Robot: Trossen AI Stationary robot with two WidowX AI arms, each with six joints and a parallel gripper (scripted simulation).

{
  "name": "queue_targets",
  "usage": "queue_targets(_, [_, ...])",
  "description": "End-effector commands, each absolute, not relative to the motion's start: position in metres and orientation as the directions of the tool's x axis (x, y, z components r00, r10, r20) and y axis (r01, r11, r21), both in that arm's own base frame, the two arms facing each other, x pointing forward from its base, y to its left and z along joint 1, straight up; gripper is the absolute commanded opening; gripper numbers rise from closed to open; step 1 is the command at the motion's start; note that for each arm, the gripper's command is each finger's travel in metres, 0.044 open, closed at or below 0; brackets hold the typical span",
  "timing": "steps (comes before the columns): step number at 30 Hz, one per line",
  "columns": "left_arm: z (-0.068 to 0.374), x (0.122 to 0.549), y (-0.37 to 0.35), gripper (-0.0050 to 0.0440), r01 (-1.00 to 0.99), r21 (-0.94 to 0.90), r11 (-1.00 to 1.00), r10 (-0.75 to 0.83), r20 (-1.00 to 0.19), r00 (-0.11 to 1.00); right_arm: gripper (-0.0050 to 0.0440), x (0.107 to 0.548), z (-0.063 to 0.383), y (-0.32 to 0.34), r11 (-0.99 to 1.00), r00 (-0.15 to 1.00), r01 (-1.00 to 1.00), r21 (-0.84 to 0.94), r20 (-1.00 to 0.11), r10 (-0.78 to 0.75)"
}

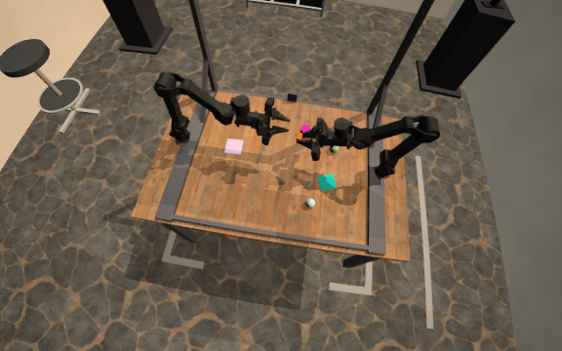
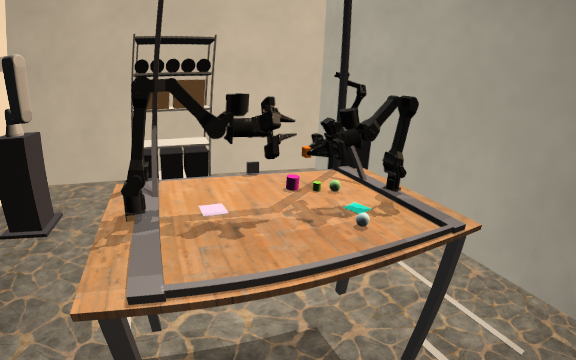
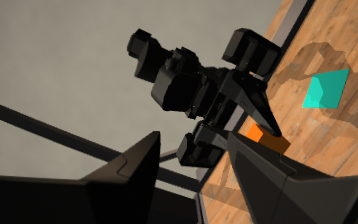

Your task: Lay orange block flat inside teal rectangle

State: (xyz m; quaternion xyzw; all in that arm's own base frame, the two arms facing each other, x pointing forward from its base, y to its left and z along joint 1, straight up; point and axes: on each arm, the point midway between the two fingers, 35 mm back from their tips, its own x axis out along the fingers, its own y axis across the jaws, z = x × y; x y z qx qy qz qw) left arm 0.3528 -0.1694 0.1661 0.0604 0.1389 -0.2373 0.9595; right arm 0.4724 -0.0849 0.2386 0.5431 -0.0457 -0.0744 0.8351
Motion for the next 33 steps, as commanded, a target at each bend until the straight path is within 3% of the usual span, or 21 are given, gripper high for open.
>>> queue_targets(1, [0.183, 0.356, -0.169, -0.0050, 0.501, 0.085, 0.861, -0.460, -0.289, 0.840, 0.0200, 0.468, 0.283, -0.086, 0.517, 0.986, 0.078, 0.852, 0.012, -0.168])
queue_targets(23, [0.173, 0.358, -0.164, -0.0050, 0.706, 0.271, 0.655, -0.493, -0.554, 0.671, 0.0200, 0.412, 0.345, -0.080, 0.854, 0.967, 0.238, 0.463, -0.191, -0.166])
queue_targets(33, [0.178, 0.369, -0.168, -0.0050, 0.834, 0.399, 0.381, -0.426, -0.725, 0.541, 0.0200, 0.351, 0.371, -0.070, 0.960, 0.935, 0.223, 0.172, -0.317, -0.161])
